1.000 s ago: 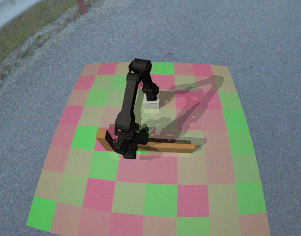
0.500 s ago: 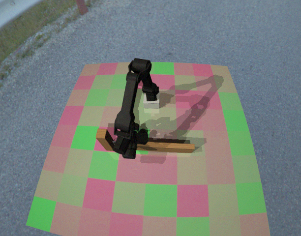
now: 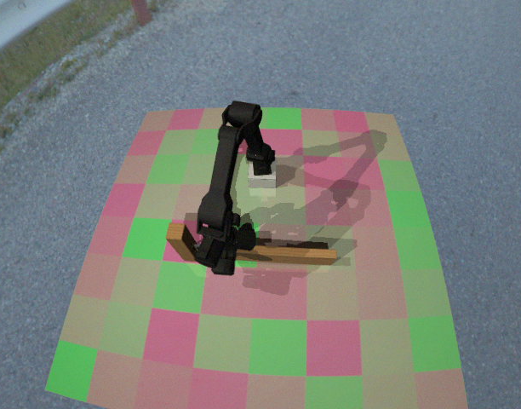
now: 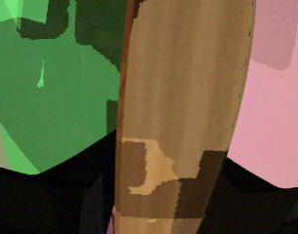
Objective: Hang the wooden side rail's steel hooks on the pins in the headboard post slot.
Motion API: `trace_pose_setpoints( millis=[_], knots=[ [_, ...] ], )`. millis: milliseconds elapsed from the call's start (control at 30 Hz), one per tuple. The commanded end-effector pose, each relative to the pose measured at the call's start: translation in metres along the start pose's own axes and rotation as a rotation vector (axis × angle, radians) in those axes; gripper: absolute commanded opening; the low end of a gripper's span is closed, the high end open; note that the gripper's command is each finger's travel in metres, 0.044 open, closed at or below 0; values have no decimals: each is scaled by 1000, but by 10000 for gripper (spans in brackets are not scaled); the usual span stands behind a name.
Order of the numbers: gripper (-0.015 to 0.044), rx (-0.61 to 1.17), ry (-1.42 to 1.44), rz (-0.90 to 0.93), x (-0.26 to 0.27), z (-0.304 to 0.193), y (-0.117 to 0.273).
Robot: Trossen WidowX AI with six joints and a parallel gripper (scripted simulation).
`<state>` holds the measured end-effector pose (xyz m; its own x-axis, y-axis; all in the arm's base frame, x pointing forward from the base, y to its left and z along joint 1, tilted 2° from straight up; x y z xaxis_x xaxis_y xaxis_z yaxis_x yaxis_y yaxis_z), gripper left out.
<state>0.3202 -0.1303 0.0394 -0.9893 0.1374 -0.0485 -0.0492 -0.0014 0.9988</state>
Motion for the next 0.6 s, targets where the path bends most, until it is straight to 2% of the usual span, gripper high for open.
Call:
trace_pose_setpoints(
  millis=[0, 567],
  knots=[
    [0, 6, 5, -7, -2, -2, 3],
    [0, 6, 5, -7, -4, -3, 4]
  ],
)
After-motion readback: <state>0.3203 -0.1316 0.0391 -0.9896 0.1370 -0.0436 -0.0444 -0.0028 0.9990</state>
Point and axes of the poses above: the point midway between the two fingers, 35 mm back from their tips, its own y axis back along the fingers, its own x axis across the jaws, z = x × y, the point moved 1 cm from there along y, back along the fingers, and after that the axes turned 1 degree about y, right-handed, at the moved point
